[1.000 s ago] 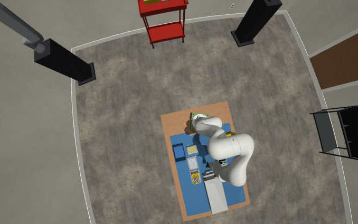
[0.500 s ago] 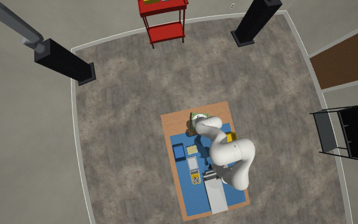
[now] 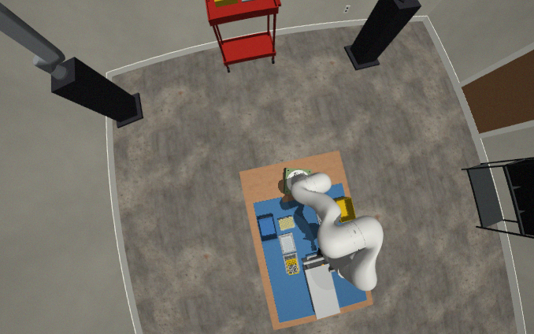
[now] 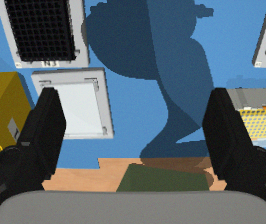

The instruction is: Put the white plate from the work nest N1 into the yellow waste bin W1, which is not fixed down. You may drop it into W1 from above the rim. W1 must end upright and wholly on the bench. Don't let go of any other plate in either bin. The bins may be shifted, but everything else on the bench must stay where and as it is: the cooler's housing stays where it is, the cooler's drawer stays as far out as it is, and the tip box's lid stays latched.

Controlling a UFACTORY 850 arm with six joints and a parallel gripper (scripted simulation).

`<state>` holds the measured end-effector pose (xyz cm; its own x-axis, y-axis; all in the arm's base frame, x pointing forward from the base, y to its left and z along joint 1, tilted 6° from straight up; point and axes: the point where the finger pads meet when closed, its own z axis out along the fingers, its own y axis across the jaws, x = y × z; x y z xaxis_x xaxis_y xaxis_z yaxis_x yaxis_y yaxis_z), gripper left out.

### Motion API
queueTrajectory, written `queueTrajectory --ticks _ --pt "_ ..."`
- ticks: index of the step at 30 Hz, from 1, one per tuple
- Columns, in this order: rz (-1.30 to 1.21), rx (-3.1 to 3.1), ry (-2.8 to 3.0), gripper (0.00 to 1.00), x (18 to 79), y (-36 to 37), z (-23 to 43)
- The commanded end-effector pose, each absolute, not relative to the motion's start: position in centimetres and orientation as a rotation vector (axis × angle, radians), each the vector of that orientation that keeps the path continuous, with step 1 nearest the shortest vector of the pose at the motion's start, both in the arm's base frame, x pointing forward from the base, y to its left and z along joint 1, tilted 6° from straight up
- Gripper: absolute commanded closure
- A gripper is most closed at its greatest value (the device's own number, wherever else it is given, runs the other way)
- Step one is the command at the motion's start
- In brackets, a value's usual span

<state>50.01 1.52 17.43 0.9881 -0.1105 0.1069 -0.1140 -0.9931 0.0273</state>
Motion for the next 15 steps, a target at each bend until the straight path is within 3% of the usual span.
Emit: queueTrajectory --ticks 1,15 --pt "0.166 3.098 -0.176 0.00 51.9 2.6 16.9" --pt "0.166 3.098 -0.176 0.00 56.9 5.7 15.5"
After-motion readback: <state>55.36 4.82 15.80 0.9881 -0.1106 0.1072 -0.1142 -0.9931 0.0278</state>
